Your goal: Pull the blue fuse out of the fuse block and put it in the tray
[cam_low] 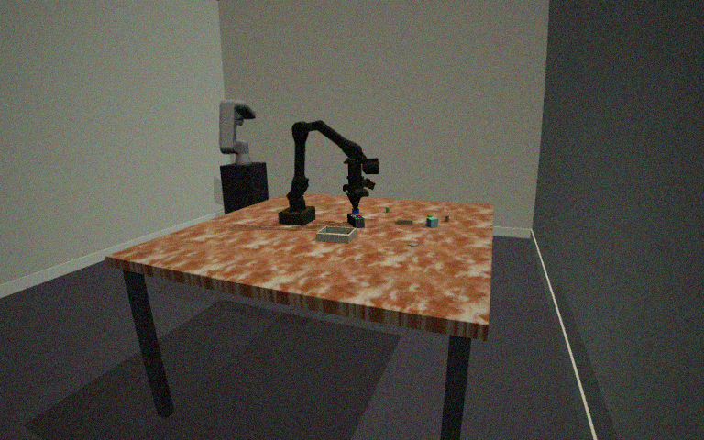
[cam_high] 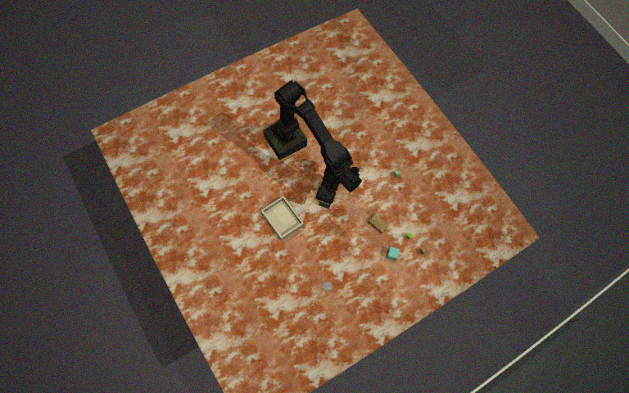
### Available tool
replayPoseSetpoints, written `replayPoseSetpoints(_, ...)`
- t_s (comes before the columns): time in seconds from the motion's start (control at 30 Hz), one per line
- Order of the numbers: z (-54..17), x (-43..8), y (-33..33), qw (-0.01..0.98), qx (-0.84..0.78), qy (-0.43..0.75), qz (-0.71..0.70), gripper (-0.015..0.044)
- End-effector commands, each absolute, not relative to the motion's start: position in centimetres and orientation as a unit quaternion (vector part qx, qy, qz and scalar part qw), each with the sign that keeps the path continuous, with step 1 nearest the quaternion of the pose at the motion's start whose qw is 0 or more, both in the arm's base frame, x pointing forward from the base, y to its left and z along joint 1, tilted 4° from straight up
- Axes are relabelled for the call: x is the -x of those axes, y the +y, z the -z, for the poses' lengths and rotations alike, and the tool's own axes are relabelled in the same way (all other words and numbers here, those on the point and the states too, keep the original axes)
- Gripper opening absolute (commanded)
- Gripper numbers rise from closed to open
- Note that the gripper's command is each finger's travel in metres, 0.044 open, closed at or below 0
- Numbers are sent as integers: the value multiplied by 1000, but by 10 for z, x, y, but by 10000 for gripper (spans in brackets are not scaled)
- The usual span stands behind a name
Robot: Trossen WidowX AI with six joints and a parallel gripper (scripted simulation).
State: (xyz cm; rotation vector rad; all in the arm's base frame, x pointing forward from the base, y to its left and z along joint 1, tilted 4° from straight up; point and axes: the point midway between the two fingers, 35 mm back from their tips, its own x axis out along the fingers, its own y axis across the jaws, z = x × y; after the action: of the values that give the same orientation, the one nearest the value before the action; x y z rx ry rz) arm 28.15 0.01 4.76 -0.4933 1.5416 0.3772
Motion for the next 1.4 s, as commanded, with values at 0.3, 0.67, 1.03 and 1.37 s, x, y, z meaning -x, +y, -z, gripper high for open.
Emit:
replayPoseSetpoints(0.3,-60,-282,1,675,217,685,-168,0)
replayPoseSetpoints(0.67,-74,-281,2,675,217,685,-168,0)
replayPoseSetpoints(1.03,-78,-288,-39,676,218,684,-167,0)
replayPoseSetpoints(1.37,-82,-288,-91,675,219,684,-165,0)
